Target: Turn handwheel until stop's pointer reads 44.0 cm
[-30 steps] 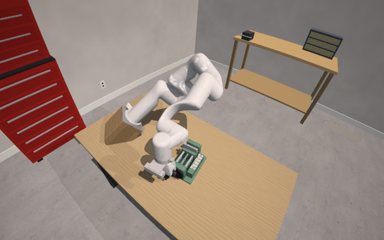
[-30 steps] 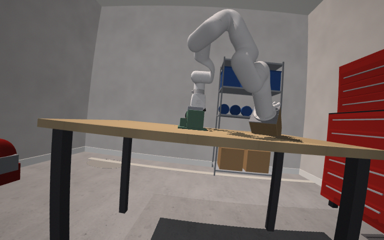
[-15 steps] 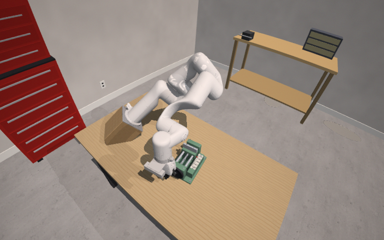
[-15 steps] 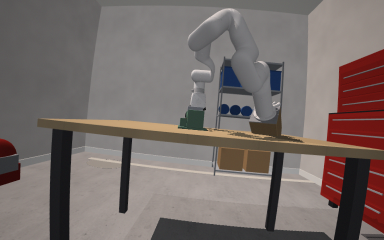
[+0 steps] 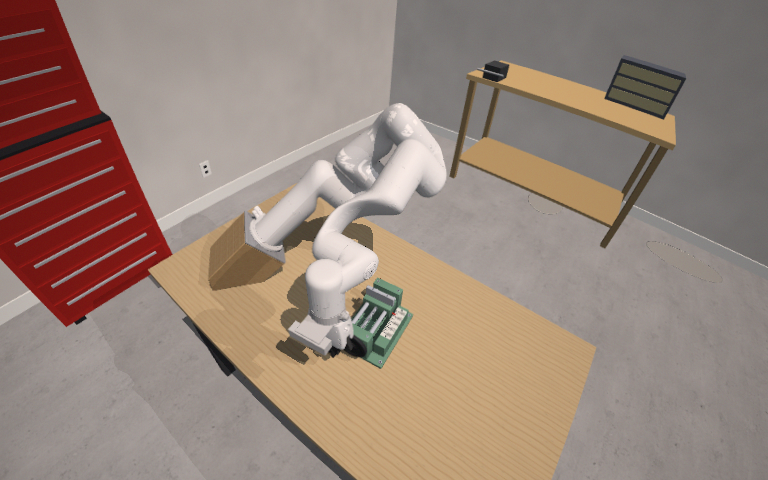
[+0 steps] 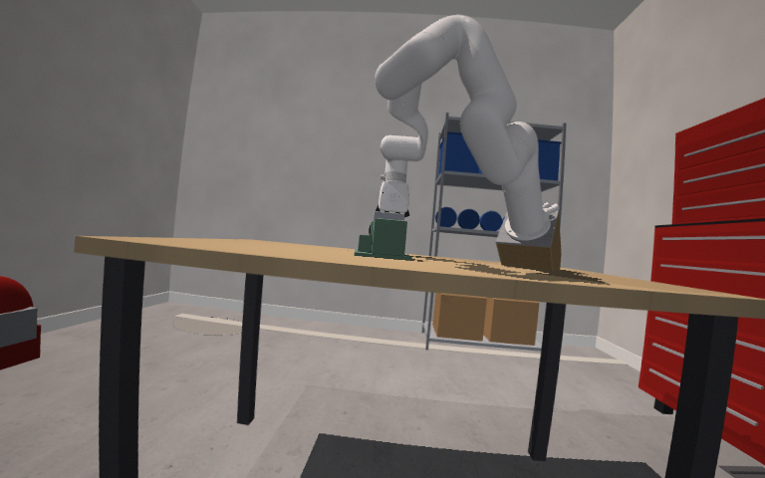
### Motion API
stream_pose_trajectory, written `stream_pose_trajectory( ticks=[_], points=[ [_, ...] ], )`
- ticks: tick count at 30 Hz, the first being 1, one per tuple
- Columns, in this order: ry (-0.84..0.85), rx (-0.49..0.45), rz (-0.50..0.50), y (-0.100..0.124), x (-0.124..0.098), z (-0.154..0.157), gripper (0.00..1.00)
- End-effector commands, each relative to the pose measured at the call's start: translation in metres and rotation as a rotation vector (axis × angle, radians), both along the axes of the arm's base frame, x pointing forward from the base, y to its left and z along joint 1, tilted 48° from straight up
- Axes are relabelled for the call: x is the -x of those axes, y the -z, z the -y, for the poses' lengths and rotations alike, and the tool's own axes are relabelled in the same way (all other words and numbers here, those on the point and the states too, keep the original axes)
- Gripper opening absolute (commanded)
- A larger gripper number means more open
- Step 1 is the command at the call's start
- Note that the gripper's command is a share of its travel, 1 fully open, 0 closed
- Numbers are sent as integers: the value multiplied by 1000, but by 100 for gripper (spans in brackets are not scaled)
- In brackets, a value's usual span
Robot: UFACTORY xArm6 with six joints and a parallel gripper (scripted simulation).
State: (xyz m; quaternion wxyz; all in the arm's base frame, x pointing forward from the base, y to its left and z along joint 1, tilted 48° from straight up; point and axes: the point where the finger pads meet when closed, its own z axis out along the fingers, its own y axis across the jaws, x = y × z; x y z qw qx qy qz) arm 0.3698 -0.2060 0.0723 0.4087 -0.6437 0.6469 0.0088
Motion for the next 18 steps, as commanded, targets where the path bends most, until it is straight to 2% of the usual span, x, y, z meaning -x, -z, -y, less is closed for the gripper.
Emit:
stream_pose_trajectory(
  ticks=[1, 18],
  points=[
    [2, 3, 1, -5, 0, 4, 6],
    [2, 3, 1, -21, -8, 13, 6]
  ],
)
